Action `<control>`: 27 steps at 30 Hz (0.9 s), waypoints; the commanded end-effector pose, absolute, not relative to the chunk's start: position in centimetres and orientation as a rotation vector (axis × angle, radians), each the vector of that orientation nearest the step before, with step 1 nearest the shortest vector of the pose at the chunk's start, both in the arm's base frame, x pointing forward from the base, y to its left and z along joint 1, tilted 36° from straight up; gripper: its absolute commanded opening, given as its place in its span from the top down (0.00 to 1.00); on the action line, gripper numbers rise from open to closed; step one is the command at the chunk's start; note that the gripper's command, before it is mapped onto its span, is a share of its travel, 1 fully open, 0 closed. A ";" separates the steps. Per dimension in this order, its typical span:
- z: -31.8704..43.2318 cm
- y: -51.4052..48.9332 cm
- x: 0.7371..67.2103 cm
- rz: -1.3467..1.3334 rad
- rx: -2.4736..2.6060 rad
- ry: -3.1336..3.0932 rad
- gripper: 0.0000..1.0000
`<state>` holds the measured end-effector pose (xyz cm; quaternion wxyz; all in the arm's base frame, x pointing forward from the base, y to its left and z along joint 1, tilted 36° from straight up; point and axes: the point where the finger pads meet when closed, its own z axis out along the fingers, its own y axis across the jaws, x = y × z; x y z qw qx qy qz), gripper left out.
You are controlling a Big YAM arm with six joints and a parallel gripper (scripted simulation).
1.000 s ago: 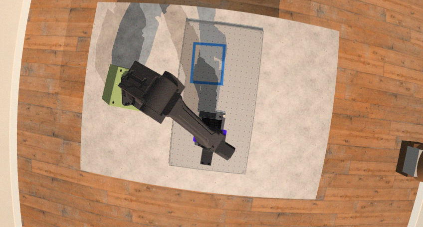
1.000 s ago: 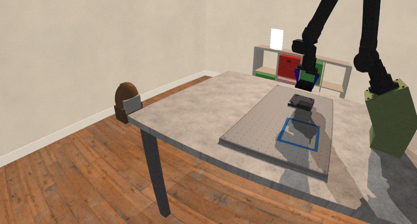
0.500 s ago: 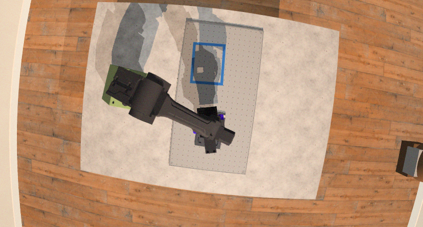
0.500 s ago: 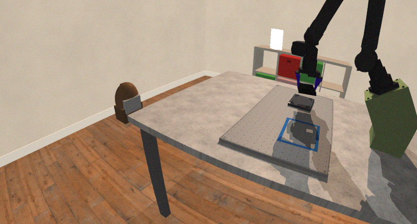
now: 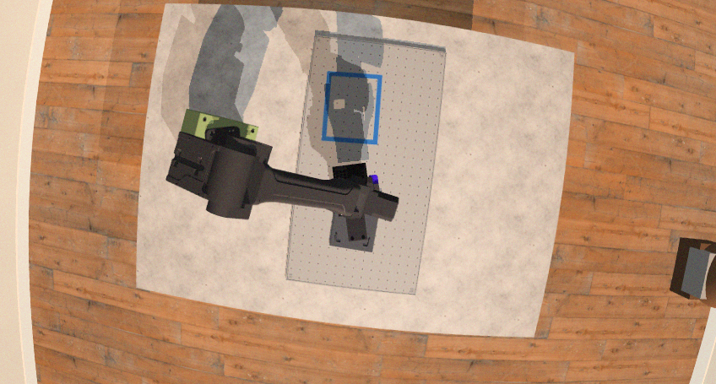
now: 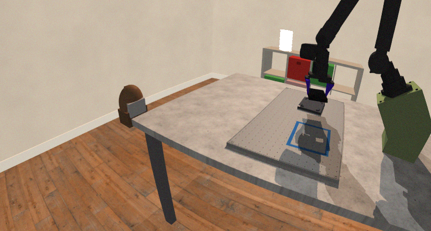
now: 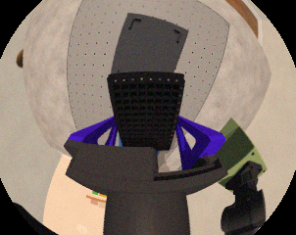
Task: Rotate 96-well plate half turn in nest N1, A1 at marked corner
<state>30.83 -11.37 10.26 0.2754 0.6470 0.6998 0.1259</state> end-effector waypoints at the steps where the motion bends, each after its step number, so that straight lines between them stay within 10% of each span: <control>1: 11.5 -10.4 31.5 0.380 1.729 1.826 1.00; 27: 9.2 -3.1 32.2 0.371 1.747 1.846 1.00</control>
